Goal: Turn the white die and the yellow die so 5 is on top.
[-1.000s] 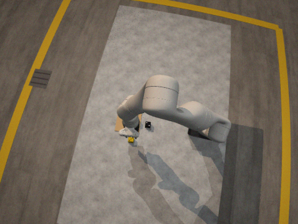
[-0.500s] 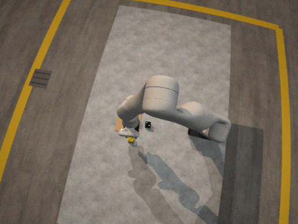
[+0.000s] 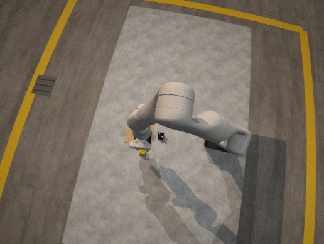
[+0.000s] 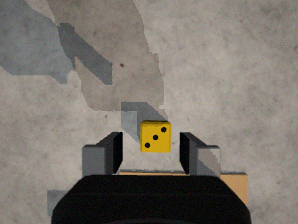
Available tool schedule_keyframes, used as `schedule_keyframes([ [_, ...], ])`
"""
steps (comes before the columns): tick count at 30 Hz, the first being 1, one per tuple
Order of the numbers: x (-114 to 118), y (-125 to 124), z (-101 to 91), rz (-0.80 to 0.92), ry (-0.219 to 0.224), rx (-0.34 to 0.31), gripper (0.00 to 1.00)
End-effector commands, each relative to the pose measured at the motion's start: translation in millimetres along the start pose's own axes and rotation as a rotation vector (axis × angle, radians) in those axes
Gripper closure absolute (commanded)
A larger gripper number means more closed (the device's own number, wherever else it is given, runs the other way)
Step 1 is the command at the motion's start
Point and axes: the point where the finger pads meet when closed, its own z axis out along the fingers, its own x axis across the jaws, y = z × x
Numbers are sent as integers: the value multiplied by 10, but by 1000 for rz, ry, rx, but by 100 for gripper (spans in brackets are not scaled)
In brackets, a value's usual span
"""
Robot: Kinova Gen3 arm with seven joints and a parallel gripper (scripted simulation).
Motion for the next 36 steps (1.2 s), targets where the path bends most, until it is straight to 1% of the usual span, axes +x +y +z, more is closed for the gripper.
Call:
schedule_keyframes([
  [1, 26, 5, -1, 11, 7, -4, 13],
  [9, 27, 5, 36, 11, 7, -4, 13],
  [21, 32, 7, 182, 11, 7, -4, 13],
  [23, 32, 7, 182, 11, 7, -4, 13],
  [36, 38, 9, 381, 11, 7, -4, 13],
])
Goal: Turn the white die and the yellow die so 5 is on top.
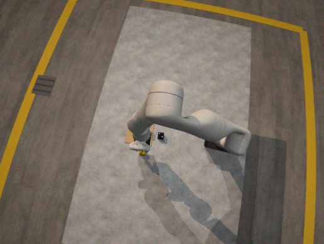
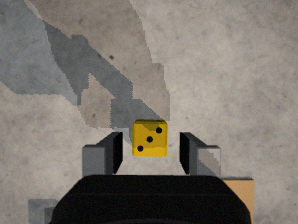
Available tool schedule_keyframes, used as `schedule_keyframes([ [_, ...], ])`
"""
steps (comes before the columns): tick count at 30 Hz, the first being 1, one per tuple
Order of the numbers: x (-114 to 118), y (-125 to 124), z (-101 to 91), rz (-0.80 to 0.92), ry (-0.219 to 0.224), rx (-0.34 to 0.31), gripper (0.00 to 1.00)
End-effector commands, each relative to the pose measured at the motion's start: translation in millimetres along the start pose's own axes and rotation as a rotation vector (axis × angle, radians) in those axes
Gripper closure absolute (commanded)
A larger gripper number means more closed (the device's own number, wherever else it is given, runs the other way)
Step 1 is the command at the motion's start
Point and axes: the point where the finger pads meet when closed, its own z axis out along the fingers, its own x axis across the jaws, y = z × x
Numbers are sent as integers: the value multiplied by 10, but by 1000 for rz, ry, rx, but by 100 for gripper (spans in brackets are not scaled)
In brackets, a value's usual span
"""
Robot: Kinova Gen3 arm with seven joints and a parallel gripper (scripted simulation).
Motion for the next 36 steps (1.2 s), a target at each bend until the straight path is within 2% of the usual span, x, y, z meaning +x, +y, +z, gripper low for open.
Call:
schedule_keyframes([
  [1, -14, -15, 76, 5, -3, 3, 13],
  [16, -11, -15, 179, 5, -3, 3, 13],
  [36, -11, -15, 186, 5, -3, 3, 13],
])
